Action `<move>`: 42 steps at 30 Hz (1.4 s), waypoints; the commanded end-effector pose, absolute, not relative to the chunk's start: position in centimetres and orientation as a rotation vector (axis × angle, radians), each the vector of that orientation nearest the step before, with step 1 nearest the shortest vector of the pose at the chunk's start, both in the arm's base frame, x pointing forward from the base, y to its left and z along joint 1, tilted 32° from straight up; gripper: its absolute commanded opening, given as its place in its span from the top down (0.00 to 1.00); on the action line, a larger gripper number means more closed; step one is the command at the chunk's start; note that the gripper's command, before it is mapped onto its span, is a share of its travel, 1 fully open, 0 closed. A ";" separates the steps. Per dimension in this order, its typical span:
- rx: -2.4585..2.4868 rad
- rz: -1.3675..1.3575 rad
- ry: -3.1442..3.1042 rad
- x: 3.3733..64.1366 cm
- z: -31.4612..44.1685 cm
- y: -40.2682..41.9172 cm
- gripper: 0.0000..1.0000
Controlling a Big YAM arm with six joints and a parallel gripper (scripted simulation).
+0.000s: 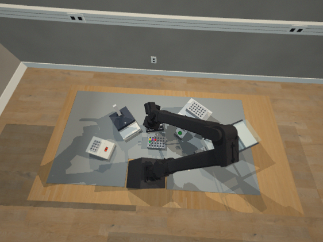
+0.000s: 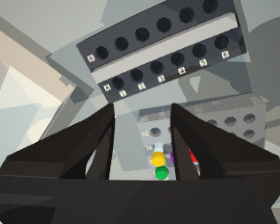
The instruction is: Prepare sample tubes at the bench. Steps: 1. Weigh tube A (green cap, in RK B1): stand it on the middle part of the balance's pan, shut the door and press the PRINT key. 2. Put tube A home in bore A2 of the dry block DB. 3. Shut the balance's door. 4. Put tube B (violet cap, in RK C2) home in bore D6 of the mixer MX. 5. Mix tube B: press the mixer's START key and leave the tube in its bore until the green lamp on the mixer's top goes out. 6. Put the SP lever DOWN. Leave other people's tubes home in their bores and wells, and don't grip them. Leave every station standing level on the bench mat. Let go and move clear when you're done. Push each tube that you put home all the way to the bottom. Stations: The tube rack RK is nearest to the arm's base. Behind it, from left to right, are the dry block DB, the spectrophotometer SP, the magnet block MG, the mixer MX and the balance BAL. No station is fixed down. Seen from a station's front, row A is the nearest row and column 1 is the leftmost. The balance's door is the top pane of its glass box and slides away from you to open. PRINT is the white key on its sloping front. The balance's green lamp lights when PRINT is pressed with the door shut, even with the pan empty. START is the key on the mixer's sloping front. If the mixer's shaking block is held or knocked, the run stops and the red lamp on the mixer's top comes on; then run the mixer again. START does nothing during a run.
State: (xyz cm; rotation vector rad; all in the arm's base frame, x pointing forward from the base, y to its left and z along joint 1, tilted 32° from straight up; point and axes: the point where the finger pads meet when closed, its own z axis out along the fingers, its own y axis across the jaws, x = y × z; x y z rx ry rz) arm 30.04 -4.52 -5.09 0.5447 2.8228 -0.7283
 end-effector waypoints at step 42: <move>0.296 -0.850 3.008 21.2 -6.0 -1.7 0.64</move>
